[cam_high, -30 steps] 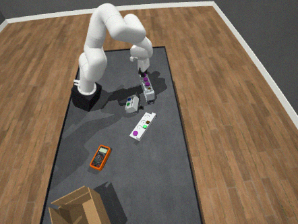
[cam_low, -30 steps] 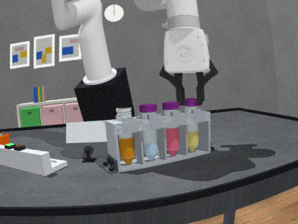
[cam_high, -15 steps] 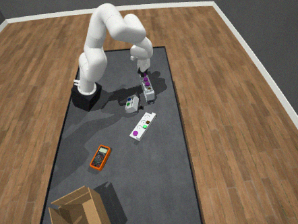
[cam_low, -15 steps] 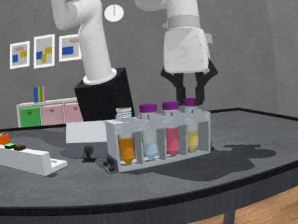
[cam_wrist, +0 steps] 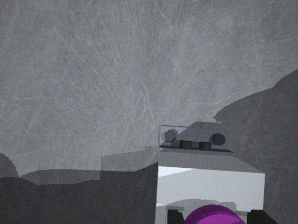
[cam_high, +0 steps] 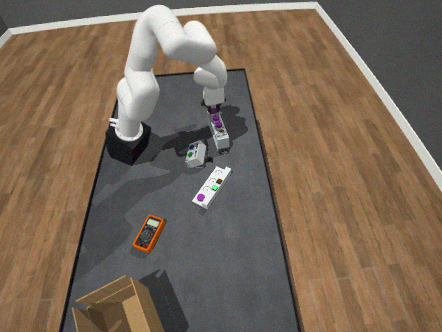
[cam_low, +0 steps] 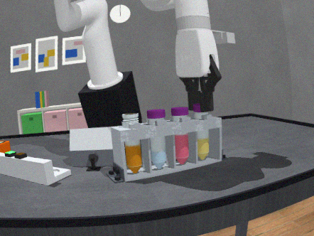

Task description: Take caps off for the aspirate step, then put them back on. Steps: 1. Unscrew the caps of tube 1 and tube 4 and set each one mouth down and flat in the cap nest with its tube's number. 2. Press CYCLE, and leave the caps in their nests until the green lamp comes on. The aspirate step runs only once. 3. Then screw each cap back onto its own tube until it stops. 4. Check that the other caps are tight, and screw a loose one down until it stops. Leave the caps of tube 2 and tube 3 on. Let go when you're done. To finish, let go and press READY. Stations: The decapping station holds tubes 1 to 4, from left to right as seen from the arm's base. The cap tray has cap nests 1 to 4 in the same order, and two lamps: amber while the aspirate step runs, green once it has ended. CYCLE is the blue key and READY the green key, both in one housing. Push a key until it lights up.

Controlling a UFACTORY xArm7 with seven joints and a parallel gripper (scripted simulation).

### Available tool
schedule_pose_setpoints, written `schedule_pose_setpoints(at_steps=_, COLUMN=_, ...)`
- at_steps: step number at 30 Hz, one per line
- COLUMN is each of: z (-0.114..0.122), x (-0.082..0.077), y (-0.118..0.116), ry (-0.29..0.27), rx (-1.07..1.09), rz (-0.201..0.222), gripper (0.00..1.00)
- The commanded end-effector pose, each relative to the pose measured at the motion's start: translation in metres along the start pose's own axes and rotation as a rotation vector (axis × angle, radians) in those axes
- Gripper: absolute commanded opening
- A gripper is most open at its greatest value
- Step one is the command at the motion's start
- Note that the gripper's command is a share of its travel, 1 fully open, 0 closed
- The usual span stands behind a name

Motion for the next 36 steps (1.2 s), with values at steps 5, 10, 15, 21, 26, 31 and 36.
schedule_pose_setpoints(at_steps=5, z=-0.002, x=-0.0011, y=0.0011, ry=-0.021, rx=0.442, rz=0.039, gripper=0.0)
schedule_pose_setpoints(at_steps=10, z=-0.0021, x=-0.001, y=0.0011, ry=-0.021, rx=0.605, rz=0.044, gripper=0.0)
schedule_pose_setpoints(at_steps=15, z=-0.002, x=-0.0009, y=0.0012, ry=-0.013, rx=0.821, rz=0.043, gripper=0.0)
schedule_pose_setpoints(at_steps=21, z=-0.0021, x=-0.0007, y=0.0011, ry=-0.015, rx=0.844, rz=0.047, gripper=0.0)
schedule_pose_setpoints(at_steps=26, z=-0.0021, x=-0.0004, y=0.0011, ry=-0.015, rx=0.844, rz=0.047, gripper=0.0)
schedule_pose_setpoints(at_steps=31, z=-0.0021, x=-0.0009, y=0.0011, ry=-0.015, rx=0.844, rz=0.047, gripper=0.46)
schedule_pose_setpoints(at_steps=36, z=-0.0021, x=-0.0008, y=0.0011, ry=-0.015, rx=0.844, rz=0.047, gripper=0.46)
Point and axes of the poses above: the point where the finger pads meet when closed, its own x axis out along the fingers, its own y axis across the jaws, z = x × y, the point moved 1 cm from there along -x, back along the fingers, and after that the axes turned 9 degrees about -x, right-handed, at the moved point
